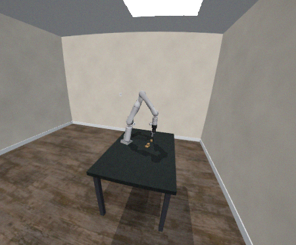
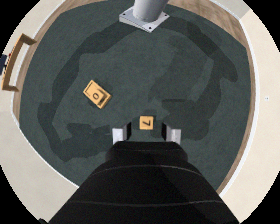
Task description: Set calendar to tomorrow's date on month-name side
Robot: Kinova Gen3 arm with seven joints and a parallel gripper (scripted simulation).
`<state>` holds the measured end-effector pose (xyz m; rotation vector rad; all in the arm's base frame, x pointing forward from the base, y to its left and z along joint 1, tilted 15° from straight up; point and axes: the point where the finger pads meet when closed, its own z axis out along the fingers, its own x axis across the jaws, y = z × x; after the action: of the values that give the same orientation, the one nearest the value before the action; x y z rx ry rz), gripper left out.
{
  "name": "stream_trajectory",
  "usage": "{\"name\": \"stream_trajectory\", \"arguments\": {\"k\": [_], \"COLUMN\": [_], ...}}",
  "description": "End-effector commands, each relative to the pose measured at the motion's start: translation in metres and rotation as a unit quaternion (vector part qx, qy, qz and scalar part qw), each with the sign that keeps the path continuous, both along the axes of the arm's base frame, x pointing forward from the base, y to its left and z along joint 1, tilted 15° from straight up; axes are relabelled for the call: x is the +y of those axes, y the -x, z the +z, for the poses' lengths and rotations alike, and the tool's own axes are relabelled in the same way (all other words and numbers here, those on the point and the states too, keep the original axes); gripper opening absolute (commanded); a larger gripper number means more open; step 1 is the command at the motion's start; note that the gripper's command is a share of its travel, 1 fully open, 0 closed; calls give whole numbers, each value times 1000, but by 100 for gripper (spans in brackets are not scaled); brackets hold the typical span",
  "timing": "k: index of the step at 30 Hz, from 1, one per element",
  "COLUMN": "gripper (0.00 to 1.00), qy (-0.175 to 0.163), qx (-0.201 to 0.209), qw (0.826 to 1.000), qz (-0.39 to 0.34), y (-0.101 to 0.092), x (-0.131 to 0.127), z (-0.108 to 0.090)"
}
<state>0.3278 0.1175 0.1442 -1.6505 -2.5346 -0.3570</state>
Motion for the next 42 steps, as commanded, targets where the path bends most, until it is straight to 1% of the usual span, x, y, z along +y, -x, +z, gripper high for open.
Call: {"name": "stream_trajectory", "arguments": {"k": [1,14,17,23,29,31,34,37,42], "gripper": [100,100,100,100,100,100,100,100,100], "qy": [0,0,-1,-3,-7,-7,-9,-12,-16], "qx": [-1,1,3,15,36,36,50,64,90], "qw": [1000,1000,1000,998,990,990,981,968,935], "qz": [0,-5,-15,-59,-138,-138,-188,-244,-343], "y": [0,0,0,2,5,5,6,7,8], "x": [0,0,0,0,1,1,2,2,3], "z": [0,0,0,-1,-2,-2,-3,-4,-6]}}
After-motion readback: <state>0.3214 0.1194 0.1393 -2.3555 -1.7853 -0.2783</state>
